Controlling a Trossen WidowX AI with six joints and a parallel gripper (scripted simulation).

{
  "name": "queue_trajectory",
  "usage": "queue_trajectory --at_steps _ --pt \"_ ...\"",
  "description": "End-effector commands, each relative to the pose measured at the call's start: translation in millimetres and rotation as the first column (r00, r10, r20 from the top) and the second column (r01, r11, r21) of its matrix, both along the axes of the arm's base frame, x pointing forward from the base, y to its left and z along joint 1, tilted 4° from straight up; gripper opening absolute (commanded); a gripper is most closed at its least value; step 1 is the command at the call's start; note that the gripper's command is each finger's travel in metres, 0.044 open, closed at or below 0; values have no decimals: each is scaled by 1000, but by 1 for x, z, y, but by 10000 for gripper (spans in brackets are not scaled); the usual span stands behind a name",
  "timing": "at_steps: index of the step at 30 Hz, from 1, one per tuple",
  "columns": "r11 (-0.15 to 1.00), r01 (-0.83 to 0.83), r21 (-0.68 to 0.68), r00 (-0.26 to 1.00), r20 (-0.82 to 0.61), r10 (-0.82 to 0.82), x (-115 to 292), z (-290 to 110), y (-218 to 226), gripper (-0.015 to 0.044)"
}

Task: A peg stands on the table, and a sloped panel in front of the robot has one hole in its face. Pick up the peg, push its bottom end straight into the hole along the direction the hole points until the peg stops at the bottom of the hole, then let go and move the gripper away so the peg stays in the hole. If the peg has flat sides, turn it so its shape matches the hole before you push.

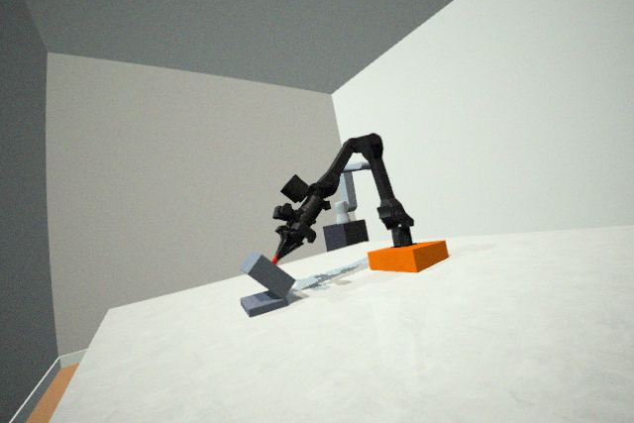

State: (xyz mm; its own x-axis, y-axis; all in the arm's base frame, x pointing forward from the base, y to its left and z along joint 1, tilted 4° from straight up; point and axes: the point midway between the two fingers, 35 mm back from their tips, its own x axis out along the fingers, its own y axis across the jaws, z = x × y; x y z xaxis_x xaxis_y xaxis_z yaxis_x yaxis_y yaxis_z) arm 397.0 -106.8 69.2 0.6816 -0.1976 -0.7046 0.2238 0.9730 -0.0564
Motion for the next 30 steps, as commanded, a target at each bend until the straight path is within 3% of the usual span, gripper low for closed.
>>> queue_trajectory --at_steps 1,19,30 --pt "1000 1 -1 1000 5 -1 3 0 -1 0" --pt "1000 0 0 1000 1 0 3 -3 -1 0" --pt "1000 0 0 1000 1 0 3 -3 -1 289"
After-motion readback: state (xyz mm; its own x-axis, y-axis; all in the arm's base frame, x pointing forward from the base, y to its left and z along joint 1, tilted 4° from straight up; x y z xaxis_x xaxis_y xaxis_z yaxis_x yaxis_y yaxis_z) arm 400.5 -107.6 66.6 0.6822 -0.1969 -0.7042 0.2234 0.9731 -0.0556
